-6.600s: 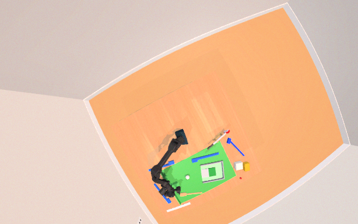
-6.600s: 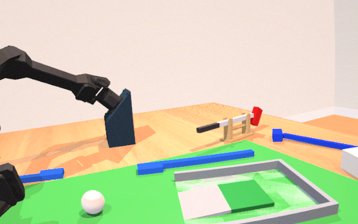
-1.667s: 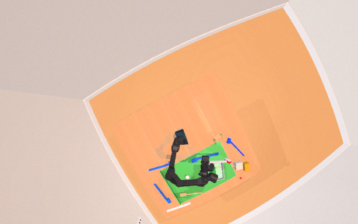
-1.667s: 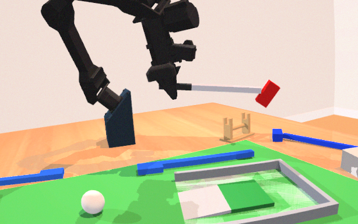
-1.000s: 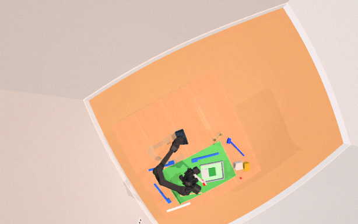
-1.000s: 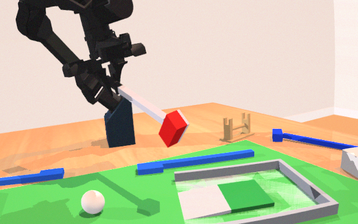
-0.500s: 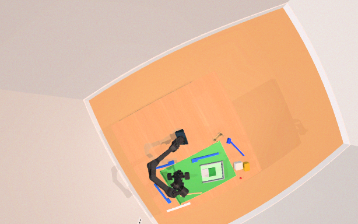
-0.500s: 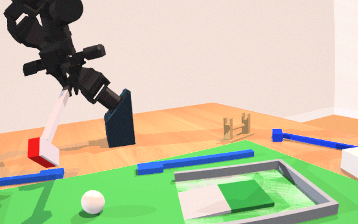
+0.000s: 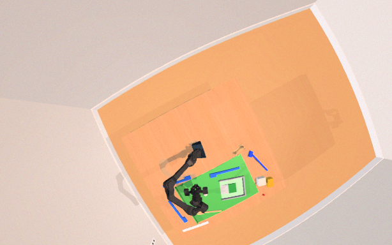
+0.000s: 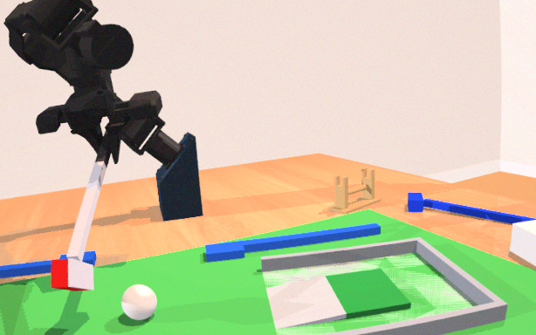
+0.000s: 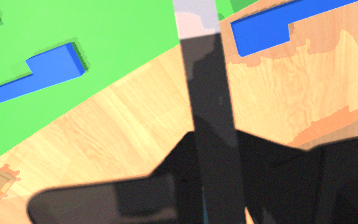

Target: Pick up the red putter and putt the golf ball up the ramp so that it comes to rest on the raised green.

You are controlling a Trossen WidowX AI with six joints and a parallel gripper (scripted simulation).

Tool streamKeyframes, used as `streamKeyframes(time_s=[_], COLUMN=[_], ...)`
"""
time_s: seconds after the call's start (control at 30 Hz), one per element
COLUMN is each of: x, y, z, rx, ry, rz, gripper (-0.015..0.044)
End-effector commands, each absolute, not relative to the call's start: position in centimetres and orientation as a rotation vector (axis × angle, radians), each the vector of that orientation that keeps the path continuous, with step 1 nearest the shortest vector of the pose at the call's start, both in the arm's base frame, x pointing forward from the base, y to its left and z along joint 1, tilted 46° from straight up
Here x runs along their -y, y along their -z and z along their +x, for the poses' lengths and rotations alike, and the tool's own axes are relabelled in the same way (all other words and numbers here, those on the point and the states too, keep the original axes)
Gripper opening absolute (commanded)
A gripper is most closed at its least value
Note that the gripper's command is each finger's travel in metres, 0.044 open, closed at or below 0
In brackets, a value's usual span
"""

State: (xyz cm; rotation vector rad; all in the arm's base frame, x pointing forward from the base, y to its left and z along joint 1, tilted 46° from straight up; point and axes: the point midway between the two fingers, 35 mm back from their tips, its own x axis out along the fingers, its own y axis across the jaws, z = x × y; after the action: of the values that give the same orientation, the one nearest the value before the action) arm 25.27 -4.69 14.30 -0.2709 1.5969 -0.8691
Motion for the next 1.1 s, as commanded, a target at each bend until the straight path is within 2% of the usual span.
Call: streamKeyframes(time_s=[0.0, 1.07], x=[5.2, 7.1], y=[-13.9, -12.0], z=[25.4, 25.2], rx=[-1.613, -1.621], ry=[0.893, 0.905], rz=[-0.278, -0.308], gripper=[0.0000, 0.0000])
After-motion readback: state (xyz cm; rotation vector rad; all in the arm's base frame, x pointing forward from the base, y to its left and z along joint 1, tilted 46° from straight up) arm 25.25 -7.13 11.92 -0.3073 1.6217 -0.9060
